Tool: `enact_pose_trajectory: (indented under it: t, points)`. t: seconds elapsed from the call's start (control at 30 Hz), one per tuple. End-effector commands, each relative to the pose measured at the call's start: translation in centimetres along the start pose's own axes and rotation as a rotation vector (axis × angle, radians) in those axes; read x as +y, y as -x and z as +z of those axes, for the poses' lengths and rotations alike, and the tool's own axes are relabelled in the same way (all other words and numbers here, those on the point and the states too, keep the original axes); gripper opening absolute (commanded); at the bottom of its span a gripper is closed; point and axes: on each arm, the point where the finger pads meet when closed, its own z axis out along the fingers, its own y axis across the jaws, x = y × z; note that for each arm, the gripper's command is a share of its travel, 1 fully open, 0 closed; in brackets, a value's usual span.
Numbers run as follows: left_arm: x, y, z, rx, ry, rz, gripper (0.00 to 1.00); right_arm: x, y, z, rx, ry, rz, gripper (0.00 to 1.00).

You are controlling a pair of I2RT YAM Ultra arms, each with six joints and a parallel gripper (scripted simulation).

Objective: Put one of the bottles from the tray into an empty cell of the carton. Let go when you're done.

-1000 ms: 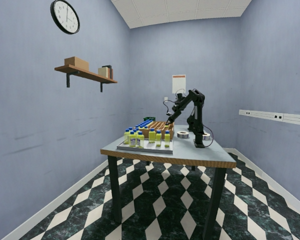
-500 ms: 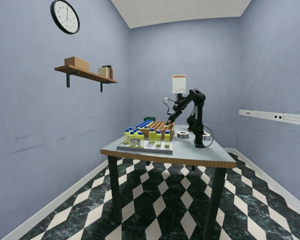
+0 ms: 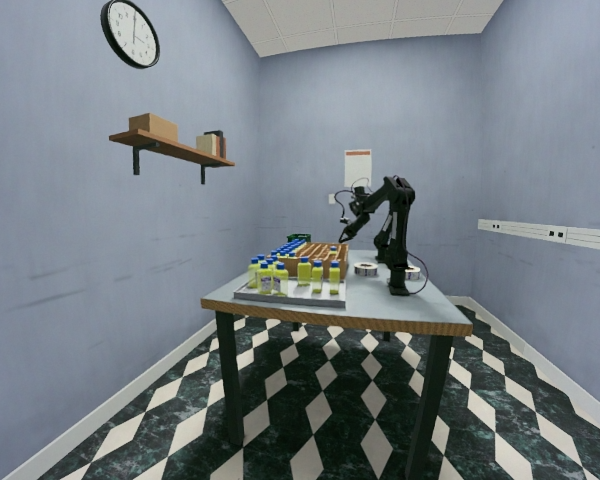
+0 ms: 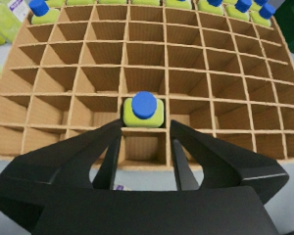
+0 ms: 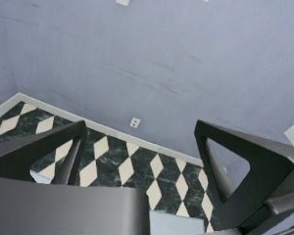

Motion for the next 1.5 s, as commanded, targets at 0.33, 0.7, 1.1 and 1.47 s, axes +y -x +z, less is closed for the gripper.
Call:
enact_pose_trajectory:
  t: [0.33,0.7,1.1,1.47]
  points:
    - [-0.2,1.2,-1.7,-0.031,-0.016,-0.032,0.43,-0.5,0.6,-0.4,-0.014,-0.005,0.015,1.00]
    - [-0.3,4.6,-1.5,-0.065,-0.090,-0.077,0.43,-0.5,0.6,-0.4,-0.014,-0.005,0.015,1.00]
    - [4.2,12.3,-1.0,-0.188,-0.190,-0.130,0.43,-0.5,0.6,-0.4,-0.014,-0.005,0.015,1.00]
    - [11.8,20.9,-3.4,-0.482,-0.235,-0.035,0.43,-0.5,0.6,-0.4,-0.014,-0.005,0.015,1.00]
